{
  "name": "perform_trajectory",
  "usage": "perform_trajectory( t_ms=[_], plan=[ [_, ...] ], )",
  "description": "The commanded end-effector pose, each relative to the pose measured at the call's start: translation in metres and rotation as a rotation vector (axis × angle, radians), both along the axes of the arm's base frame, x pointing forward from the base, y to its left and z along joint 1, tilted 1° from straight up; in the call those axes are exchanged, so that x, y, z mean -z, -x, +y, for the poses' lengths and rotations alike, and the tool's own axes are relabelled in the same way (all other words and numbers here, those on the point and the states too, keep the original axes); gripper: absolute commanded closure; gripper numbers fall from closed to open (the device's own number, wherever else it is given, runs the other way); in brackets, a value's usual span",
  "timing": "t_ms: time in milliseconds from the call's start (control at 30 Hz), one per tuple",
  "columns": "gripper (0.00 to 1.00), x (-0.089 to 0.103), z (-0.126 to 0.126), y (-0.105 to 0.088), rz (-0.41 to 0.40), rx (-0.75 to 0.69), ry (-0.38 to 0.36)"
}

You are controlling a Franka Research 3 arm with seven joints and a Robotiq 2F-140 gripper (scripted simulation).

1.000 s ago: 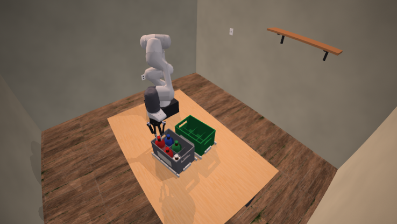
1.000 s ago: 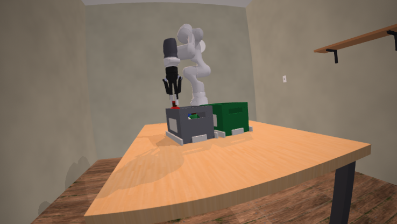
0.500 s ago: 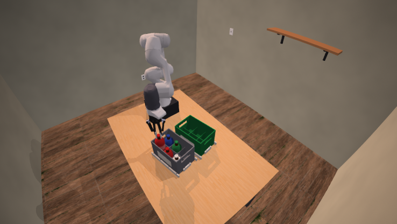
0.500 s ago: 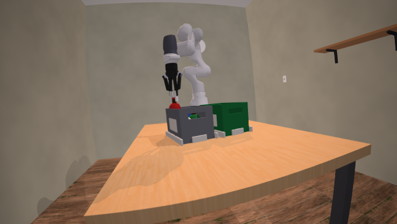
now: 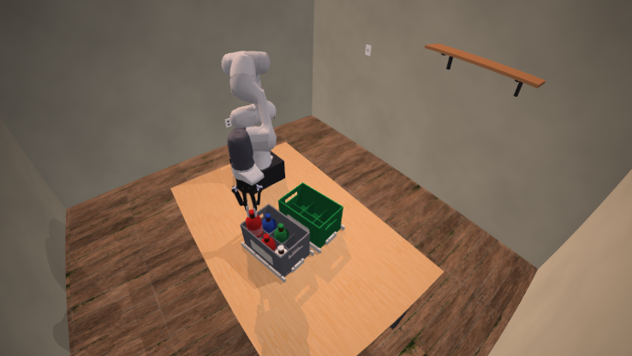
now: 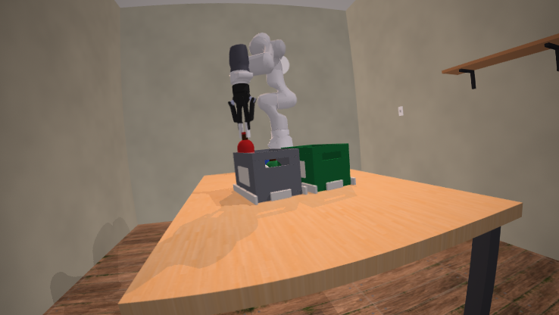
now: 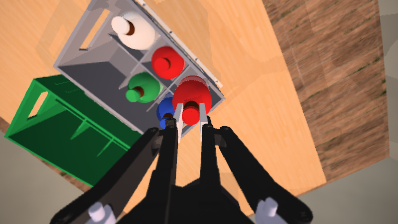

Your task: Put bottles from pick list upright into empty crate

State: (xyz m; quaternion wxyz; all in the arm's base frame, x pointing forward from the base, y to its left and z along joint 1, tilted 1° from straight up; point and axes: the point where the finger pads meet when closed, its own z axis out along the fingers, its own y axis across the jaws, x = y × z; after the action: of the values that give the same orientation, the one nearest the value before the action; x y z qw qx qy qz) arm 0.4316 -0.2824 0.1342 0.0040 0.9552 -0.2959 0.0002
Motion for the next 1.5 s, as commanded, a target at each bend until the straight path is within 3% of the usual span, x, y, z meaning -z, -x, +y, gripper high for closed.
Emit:
perform_trajectory(
  t_ms=[0,1467],
  plan=[
    [1.0,-0.01,-0.001,-0.001,-0.003,0.011,0.002],
    [1.0,-0.077,0.0,-0.001,-0.003,0.011,0.002]
  ],
)
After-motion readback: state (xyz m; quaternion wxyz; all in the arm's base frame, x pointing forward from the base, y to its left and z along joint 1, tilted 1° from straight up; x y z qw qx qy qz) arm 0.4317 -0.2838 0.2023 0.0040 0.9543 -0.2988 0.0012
